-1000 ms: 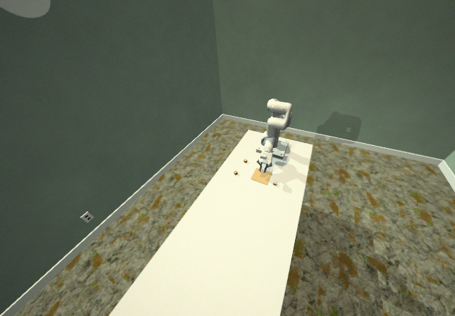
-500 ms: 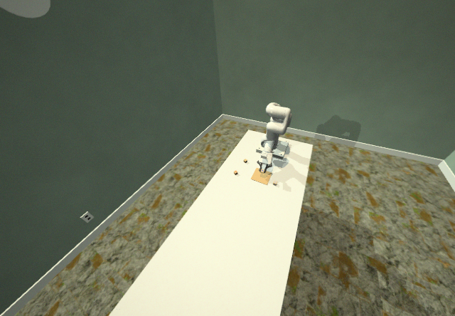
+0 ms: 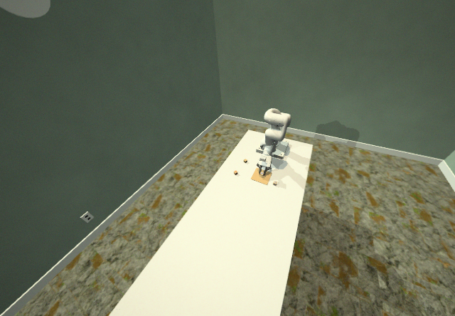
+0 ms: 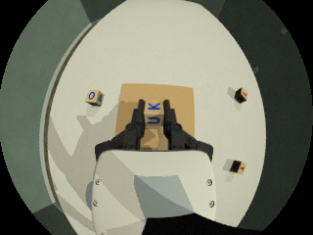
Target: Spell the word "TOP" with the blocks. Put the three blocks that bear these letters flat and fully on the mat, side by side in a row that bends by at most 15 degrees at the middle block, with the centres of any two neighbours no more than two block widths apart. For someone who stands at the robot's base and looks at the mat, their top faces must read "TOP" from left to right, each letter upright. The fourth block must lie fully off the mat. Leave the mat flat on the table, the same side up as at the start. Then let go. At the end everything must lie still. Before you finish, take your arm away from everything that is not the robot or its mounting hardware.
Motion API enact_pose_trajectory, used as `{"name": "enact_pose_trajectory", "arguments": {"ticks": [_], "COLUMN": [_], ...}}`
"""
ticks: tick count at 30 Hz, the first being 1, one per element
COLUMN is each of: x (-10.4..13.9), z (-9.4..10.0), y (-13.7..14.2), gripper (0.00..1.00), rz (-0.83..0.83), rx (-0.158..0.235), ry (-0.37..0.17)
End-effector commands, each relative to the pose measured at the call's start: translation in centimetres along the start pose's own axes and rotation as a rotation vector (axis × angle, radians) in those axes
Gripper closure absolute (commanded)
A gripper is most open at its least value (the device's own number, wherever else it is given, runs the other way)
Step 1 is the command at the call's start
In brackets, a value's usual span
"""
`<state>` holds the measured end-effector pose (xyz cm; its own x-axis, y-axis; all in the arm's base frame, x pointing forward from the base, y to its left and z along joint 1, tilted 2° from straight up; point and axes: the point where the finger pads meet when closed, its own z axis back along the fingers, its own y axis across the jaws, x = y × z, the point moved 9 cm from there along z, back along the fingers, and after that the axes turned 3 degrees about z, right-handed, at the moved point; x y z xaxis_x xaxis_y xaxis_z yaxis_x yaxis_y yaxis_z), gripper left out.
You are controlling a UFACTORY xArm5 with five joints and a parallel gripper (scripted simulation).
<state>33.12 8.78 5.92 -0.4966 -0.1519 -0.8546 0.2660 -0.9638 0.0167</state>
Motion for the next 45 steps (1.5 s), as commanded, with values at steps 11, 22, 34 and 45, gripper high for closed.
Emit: {"name": "enact_pose_trajectory", "arguments": {"ticks": [11,22,34,45], "x": [1.27,1.27,1.27,1.27], "z": [-0.94,-0.94,-0.94,-0.94], "y": [-0.02,-0.02,-0.02,-0.02], "gripper": [0.79,0.79,0.79,0.74], "rz": [0.000,0.000,0.000,0.000], "rx": [0.000,0.000,0.000,0.000], "ry": [0.006,0.006,0.006,0.006]}}
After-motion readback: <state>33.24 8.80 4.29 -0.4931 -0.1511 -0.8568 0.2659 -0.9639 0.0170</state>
